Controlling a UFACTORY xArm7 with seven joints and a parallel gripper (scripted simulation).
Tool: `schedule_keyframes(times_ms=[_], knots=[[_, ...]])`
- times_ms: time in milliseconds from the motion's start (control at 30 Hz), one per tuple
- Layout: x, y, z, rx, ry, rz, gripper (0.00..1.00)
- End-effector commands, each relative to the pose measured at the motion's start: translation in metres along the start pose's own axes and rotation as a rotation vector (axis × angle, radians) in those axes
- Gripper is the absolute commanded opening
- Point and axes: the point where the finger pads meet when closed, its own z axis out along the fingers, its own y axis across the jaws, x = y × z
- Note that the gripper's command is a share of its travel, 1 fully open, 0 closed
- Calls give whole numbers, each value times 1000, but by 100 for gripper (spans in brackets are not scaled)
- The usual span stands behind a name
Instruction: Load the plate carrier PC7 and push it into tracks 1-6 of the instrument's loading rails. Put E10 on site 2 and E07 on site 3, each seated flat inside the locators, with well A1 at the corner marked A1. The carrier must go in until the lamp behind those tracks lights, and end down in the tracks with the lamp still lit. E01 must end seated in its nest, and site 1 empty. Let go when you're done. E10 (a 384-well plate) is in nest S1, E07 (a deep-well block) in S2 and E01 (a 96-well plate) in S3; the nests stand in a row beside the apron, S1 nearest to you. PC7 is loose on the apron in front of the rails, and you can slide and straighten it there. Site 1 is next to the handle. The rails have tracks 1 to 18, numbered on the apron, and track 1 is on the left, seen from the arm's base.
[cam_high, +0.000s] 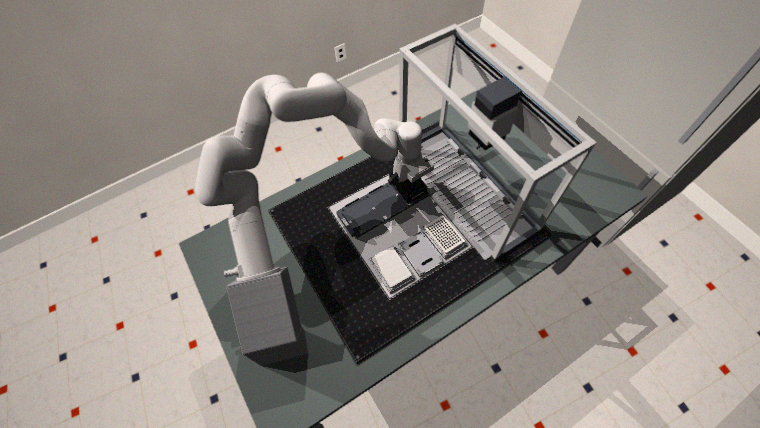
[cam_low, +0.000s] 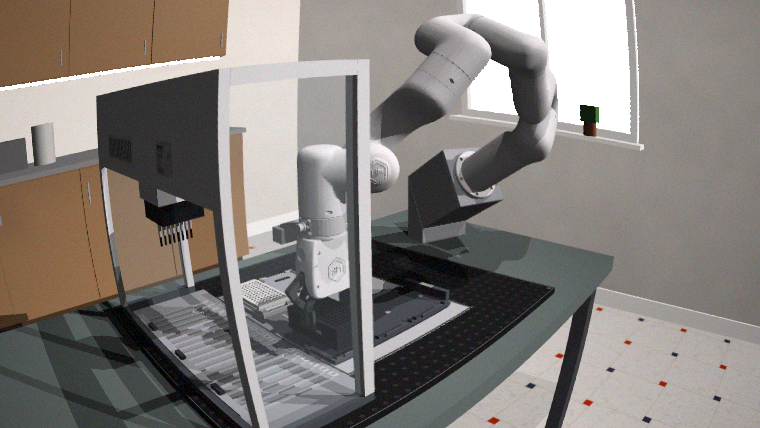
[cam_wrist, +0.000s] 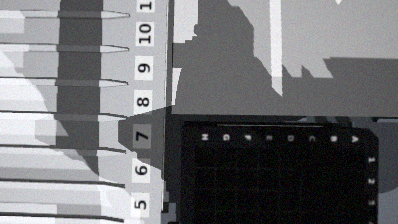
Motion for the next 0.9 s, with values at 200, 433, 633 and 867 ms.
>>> schedule_keyframes(times_ms=[200,433,633,867], knots=[[1,-2,-1,5,2,1,0],[1,-2,-1,5,2,1,0],[1,-2,2,5,2,1,0],[1,-2,5,5,2,1,0]])
